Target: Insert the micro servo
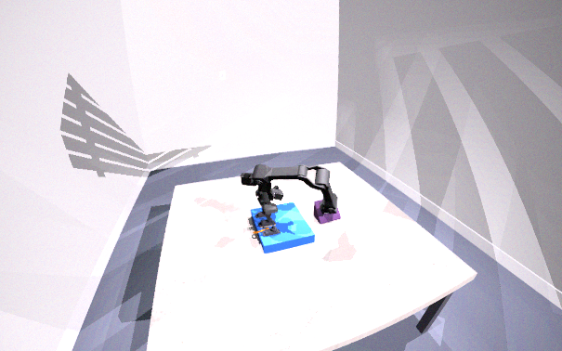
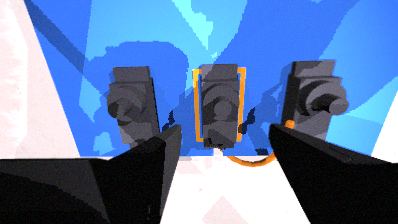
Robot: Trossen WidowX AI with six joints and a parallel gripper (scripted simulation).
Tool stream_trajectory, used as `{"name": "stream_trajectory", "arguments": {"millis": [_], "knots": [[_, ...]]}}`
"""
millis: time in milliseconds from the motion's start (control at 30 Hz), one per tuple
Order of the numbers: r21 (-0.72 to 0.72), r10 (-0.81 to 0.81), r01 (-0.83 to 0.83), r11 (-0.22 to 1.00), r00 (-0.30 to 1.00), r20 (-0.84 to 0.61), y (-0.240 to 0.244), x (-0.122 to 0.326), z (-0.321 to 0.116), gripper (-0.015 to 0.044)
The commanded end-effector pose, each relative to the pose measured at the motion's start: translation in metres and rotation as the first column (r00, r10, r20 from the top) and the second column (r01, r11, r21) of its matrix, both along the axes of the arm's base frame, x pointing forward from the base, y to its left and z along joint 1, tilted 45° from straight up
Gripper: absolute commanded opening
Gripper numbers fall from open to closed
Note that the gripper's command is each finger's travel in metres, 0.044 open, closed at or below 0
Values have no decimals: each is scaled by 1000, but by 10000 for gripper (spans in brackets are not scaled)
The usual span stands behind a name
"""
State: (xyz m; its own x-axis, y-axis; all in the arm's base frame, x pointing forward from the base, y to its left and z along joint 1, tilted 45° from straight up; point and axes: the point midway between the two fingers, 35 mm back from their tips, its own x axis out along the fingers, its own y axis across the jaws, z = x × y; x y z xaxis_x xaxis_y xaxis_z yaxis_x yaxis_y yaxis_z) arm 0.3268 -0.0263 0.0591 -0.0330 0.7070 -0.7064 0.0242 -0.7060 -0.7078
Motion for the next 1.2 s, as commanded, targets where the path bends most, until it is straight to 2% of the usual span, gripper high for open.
{"name": "stream_trajectory", "arguments": {"millis": [0, 100, 200, 567, 1167], "knots": [[-14, -12, 12, 1000, 1000, -1, -26, -35, 17, 371], [-10, -7, 7, 1000, 1000, -4, -42, -78, 35, 440], [-6, -6, 5, 1000, 1000, -6, -45, -92, 40, 440], [-72, -85, 88, 994, 996, 41, -75, -86, 67, 440], [-74, -88, 91, 993, 995, 42, -76, -86, 67, 440]]}}
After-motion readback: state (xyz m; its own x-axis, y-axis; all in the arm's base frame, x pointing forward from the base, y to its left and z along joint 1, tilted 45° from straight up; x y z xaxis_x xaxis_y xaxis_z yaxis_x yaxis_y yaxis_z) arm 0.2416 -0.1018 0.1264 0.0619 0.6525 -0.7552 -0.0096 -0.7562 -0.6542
